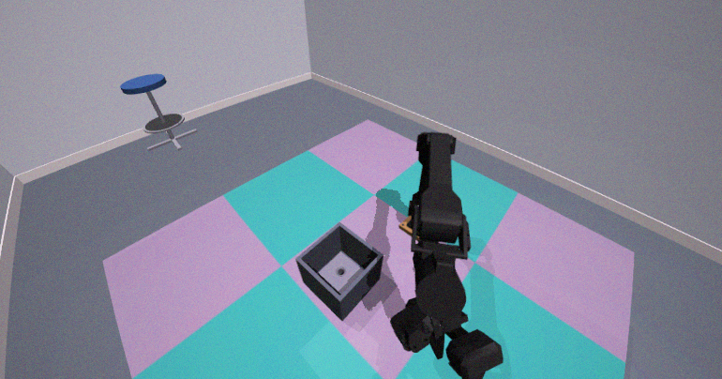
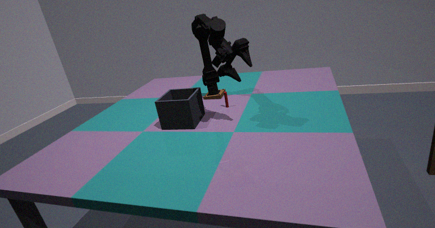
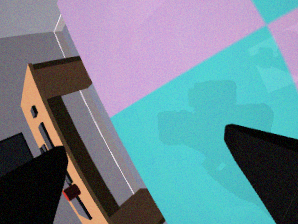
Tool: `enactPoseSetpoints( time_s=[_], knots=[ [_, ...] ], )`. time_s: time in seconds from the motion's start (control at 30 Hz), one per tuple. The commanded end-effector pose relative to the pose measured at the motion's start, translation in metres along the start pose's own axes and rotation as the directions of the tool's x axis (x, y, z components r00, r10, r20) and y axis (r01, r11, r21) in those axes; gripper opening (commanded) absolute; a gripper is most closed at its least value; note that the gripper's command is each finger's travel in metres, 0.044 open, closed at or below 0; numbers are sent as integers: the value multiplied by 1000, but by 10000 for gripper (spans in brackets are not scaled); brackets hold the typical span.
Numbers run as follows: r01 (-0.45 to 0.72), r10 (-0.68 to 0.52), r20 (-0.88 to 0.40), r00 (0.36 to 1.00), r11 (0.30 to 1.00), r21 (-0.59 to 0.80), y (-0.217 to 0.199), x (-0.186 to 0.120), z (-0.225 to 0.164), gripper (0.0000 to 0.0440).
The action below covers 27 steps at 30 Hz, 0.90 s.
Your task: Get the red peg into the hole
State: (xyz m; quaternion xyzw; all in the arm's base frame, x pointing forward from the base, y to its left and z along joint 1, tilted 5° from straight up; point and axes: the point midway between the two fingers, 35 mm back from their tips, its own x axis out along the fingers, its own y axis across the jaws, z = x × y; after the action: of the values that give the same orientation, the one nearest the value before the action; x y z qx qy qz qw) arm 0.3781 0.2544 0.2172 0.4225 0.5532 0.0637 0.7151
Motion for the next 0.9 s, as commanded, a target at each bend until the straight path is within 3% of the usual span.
enactPoseSetpoints(
  time_s=[0.0,0.4,0.87],
  knots=[
    [75,-74,-18,997,996,47,-26,-19,-11,440],
    [315,-300,-101,949,924,217,-108,-62,-52,440],
    [552,-505,-225,833,732,400,-186,-87,-96,440]
  ],
)
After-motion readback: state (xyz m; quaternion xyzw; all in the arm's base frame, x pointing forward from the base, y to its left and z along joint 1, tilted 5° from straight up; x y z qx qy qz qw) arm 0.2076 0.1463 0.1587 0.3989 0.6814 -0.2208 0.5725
